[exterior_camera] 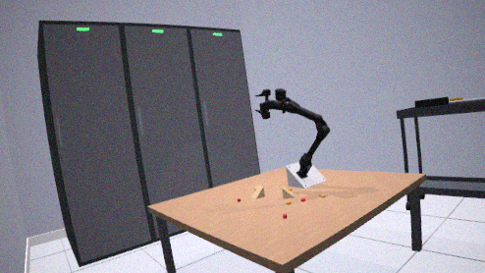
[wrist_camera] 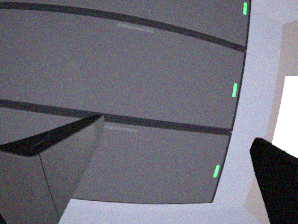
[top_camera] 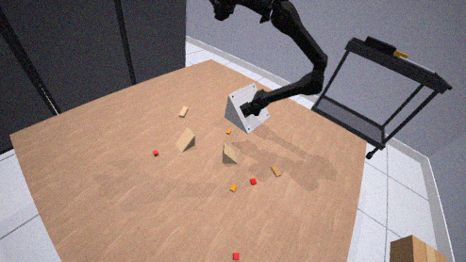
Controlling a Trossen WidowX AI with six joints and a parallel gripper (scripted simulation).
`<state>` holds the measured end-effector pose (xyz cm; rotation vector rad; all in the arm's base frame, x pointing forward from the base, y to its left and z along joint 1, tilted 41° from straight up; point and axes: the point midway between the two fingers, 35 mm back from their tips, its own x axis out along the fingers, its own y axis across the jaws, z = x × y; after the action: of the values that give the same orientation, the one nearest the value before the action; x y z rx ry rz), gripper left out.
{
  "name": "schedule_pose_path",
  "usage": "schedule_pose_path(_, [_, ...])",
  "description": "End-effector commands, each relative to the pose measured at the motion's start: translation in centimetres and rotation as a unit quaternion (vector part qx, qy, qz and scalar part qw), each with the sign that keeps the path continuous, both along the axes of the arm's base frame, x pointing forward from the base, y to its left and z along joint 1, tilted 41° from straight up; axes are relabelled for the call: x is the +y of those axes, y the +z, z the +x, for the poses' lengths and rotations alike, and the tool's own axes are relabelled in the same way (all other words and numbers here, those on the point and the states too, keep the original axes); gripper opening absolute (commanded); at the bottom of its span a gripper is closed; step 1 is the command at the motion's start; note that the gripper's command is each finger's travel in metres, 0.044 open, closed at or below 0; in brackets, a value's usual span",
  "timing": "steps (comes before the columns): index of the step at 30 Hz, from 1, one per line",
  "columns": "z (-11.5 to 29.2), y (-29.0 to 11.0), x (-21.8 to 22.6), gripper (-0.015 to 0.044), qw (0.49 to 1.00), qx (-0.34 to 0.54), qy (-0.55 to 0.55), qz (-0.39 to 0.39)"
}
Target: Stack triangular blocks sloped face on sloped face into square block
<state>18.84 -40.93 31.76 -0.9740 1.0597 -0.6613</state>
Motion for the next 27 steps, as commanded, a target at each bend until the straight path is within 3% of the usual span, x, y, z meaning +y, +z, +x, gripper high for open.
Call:
schedule_pose_path(1, [2.8, -3.2, 1.0, 0.0440, 0.998, -0.002, 0.036, 0.060])
schedule_pose_path(15, [12.5, -17.3, 10.4, 0.0440, 0.916, -0.013, 0.102, 0.388])
schedule_pose_path(21, [14.5, -22.8, 17.0, 0.0440, 0.835, 0.025, 0.085, 0.543])
schedule_pose_path(27, [15.0, -27.7, 25.7, 0.0440, 0.706, 0.099, 0.012, 0.701])
